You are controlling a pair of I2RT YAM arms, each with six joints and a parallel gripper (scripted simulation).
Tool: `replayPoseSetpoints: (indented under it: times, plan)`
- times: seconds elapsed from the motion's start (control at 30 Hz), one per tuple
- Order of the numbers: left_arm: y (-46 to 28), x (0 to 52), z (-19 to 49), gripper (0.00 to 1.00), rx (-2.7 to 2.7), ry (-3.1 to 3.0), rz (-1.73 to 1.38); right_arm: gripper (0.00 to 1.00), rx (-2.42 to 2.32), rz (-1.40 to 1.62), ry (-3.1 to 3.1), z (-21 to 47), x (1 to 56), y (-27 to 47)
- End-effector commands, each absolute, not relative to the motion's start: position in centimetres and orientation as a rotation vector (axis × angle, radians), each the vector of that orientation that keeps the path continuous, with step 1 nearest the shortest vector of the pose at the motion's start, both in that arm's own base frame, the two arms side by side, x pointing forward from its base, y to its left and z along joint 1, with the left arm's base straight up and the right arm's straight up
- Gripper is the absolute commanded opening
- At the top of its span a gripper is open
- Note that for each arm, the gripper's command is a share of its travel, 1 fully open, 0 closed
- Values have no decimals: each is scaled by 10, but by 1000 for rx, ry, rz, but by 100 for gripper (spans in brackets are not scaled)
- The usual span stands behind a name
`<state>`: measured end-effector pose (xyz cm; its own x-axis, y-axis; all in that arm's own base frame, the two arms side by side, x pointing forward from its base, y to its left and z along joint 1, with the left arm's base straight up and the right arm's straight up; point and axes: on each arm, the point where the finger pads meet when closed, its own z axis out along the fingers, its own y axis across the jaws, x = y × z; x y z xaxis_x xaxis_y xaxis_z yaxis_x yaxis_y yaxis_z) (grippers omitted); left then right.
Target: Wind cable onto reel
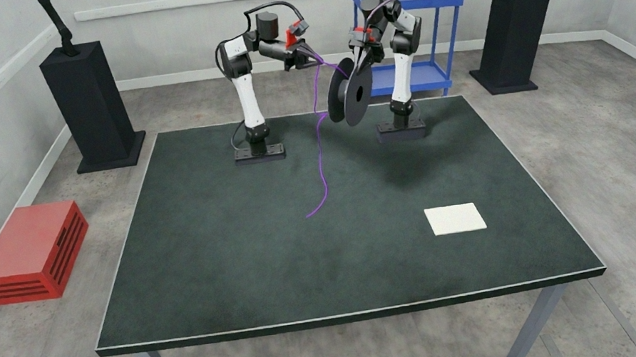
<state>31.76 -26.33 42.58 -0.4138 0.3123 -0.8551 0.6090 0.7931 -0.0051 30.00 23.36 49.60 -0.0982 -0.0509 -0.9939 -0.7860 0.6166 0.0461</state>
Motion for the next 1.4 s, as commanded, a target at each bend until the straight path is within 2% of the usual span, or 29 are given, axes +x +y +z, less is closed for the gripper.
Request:
replayPoseSetpoints:
  times: [0.0, 0.37, 0.93, 1.0, 1.07, 1.37]
  plan:
    - [-260, 322, 434, 0, 665, 2010, -376, 0, -703, 713, 1434, 529, 313, 231]
    - [-261, 319, 432, 0, 678, 2017, -386, 0, -699, 711, 1464, 494, 376, 236]
    - [-260, 316, 436, 0, 680, 2007, -396, 0, -693, 702, 1453, 450, 389, 216]
    - [-260, 316, 436, 0, 679, 2008, -397, 13, -696, 699, 1459, 447, 391, 217]
    - [-260, 316, 436, 0, 679, 2008, -397, 13, -696, 699, 1459, 447, 391, 217]
    - [-262, 318, 441, 0, 670, 1984, -405, 73, -699, 708, 1461, 446, 390, 220]
